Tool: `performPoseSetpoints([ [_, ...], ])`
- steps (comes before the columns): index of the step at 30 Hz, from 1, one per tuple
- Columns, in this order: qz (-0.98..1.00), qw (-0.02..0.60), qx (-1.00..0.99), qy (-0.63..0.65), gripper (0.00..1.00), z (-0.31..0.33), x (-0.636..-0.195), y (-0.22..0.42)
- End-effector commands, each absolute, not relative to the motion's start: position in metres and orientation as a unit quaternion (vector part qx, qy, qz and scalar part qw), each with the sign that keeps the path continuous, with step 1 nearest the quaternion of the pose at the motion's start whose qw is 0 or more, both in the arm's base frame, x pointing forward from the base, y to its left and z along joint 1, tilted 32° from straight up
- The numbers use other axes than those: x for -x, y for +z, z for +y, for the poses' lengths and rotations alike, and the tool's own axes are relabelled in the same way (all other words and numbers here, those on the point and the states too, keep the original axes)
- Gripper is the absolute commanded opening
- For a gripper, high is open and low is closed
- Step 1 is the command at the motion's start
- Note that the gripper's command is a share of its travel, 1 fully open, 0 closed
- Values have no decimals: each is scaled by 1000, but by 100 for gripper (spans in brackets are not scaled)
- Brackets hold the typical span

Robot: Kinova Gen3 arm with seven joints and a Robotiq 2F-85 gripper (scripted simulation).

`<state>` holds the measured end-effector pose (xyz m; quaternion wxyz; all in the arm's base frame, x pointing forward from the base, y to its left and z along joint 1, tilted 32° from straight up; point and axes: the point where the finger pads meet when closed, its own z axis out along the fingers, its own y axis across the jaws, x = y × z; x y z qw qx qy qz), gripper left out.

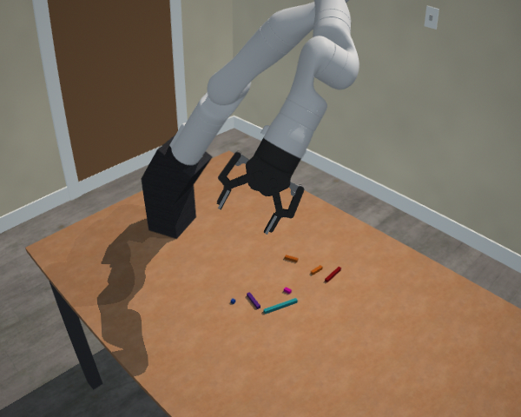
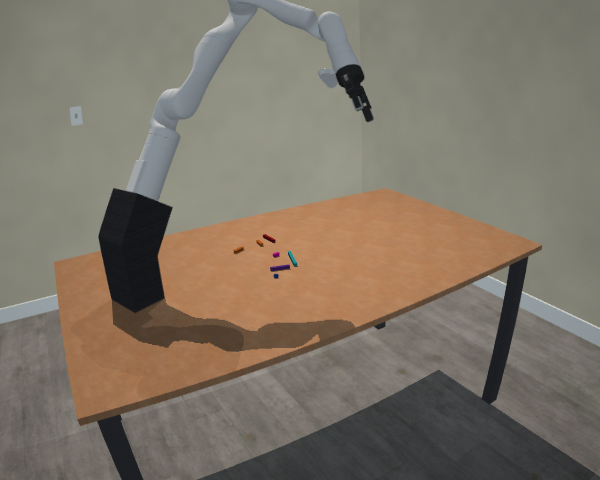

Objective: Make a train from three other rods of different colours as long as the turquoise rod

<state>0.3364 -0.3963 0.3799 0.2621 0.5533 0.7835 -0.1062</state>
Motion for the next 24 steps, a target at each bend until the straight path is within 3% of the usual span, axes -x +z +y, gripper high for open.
performPoseSetpoints([
  [1, 786, 259, -551, -110, 100, -396, -339, 378],
  [8, 786, 259, -551, -110, 100, -396, -339, 378],
  [9, 816, 241, -515, -103, 100, -370, -362, 363],
  [24, 845, 222, -477, -96, 100, -343, -384, 348],
])
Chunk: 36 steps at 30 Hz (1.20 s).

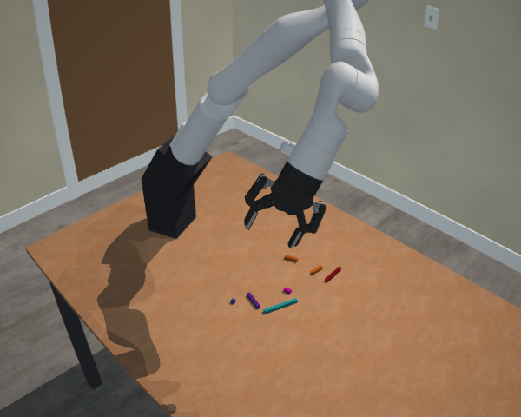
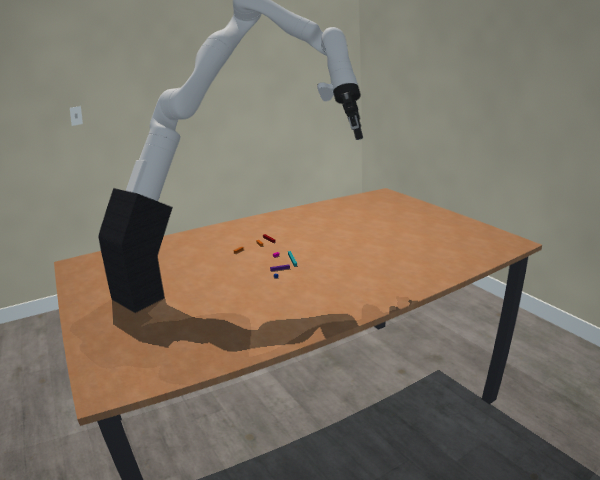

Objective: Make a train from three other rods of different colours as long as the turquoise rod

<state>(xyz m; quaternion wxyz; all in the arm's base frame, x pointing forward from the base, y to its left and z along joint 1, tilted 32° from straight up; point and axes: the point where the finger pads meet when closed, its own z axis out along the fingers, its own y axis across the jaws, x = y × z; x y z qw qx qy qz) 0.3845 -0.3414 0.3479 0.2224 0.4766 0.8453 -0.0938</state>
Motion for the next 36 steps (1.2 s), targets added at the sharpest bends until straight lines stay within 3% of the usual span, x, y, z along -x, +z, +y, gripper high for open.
performPoseSetpoints([
  [1, 845, 222, -477, -96, 100, -343, -384, 348],
  [3, 872, 203, -438, -88, 100, -314, -403, 333],
  [11, 872, 203, -438, -88, 100, -314, -403, 333],
  [12, 896, 183, -397, -80, 100, -283, -420, 318],
  [20, 896, 183, -397, -80, 100, -283, -420, 318],
  [21, 918, 163, -355, -72, 100, -252, -434, 303],
  [28, 918, 163, -355, -72, 100, -252, -434, 303],
  [29, 937, 143, -311, -63, 100, -220, -445, 288],
  [36, 937, 143, -311, -63, 100, -220, -445, 288],
])
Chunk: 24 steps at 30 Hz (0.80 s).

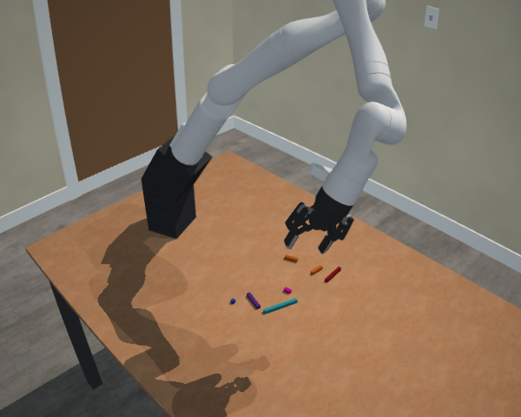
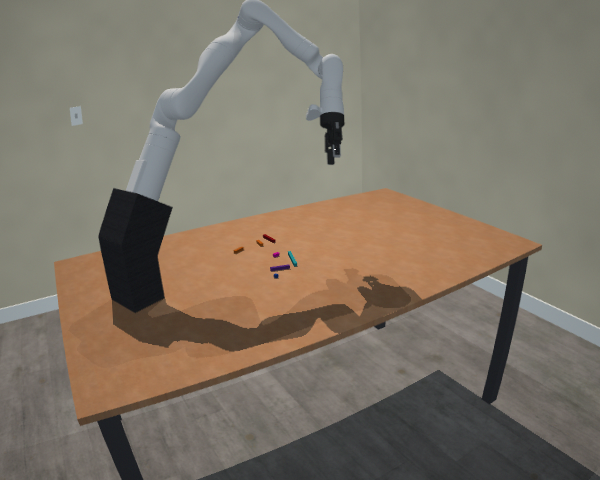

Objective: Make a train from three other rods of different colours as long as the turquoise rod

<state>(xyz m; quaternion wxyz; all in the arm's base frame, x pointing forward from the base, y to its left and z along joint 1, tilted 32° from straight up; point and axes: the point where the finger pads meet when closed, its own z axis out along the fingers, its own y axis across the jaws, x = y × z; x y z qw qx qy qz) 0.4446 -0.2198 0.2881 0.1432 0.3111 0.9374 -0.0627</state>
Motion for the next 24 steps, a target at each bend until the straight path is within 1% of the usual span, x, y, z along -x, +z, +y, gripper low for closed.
performPoseSetpoints([
  [1, 954, 123, -267, -55, 100, -188, -453, 274],
  [8, 954, 123, -267, -55, 100, -188, -453, 274],
  [9, 969, 102, -221, -46, 100, -155, -459, 260],
  [16, 969, 102, -221, -46, 100, -155, -459, 260],
  [17, 980, 81, -176, -37, 100, -122, -462, 246],
  [24, 980, 81, -176, -37, 100, -122, -462, 246],
])
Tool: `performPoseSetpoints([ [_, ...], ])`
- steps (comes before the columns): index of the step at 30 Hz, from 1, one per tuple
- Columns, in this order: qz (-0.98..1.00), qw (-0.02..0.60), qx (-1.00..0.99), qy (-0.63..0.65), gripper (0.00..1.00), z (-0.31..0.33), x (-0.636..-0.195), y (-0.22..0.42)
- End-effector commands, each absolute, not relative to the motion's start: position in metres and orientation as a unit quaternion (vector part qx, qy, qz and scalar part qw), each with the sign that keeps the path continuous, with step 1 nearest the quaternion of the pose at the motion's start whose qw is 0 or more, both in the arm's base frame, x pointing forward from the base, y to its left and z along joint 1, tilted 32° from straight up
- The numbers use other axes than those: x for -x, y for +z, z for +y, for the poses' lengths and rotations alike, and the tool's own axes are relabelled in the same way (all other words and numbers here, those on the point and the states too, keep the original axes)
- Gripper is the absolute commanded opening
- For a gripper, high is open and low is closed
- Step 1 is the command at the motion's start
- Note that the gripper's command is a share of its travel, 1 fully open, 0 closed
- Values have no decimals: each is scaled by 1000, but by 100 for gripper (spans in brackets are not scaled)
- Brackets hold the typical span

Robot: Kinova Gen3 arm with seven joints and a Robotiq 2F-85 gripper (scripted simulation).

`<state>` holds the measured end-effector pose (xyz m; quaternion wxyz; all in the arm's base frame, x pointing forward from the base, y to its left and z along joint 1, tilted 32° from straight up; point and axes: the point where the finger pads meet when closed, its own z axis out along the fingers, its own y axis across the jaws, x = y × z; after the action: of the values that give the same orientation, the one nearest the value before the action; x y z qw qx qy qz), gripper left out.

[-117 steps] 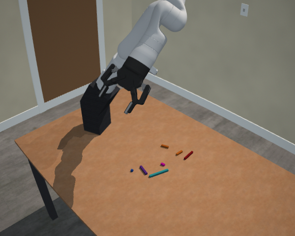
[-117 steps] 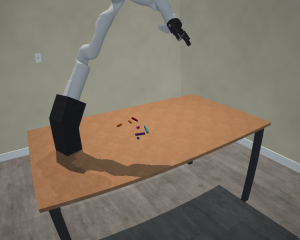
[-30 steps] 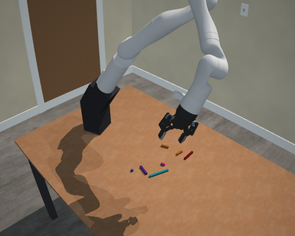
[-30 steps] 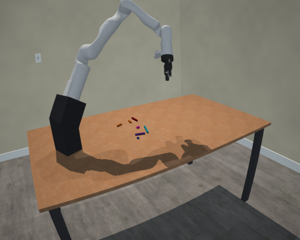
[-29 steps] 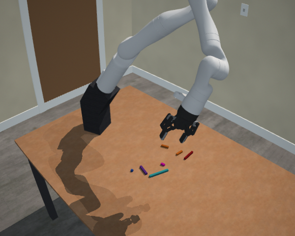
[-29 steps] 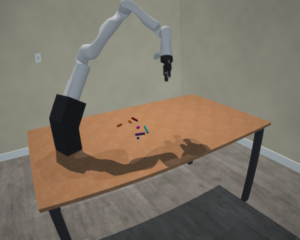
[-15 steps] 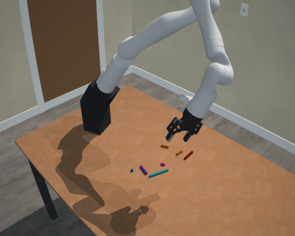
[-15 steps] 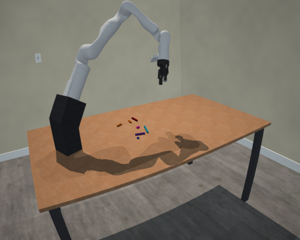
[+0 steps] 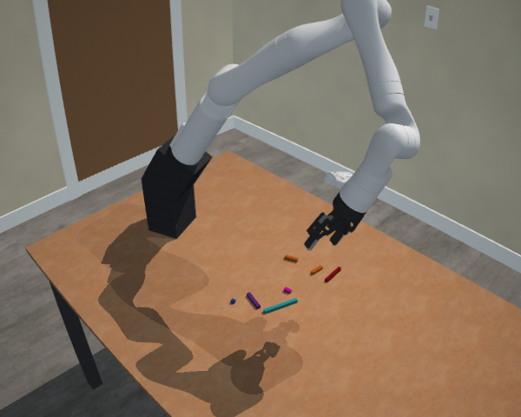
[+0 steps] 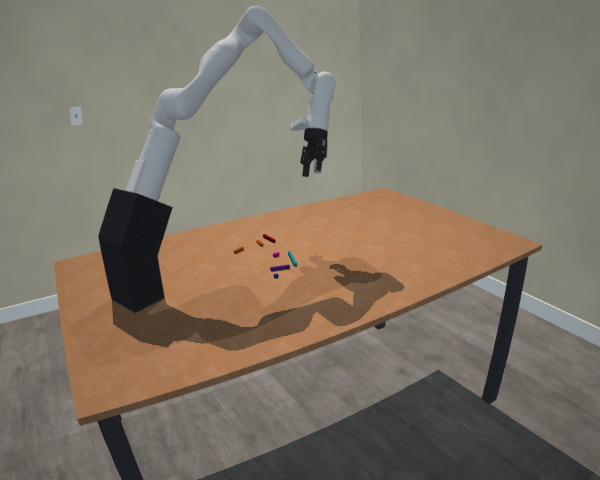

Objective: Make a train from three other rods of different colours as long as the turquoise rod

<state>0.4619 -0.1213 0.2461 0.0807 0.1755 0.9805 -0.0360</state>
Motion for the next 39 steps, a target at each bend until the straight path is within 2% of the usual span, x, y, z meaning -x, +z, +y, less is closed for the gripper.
performPoseSetpoints([
  [1, 989, 59, -129, -27, 100, -89, -462, 233],
  [9, 989, 59, -129, -27, 100, -89, -462, 233],
  [10, 996, 38, -82, -17, 100, -56, -460, 220],
  [17, 996, 38, -82, -17, 100, -56, -460, 220],
  [18, 999, 16, -35, -8, 100, -24, -455, 208],
  [26, 999, 16, -35, -8, 100, -24, -455, 208],
  [27, 1000, 2, 4, -2, 100, -2, -451, 199],
  [39, 999, 13, 39, -19, 100, -20, -457, 188],
])
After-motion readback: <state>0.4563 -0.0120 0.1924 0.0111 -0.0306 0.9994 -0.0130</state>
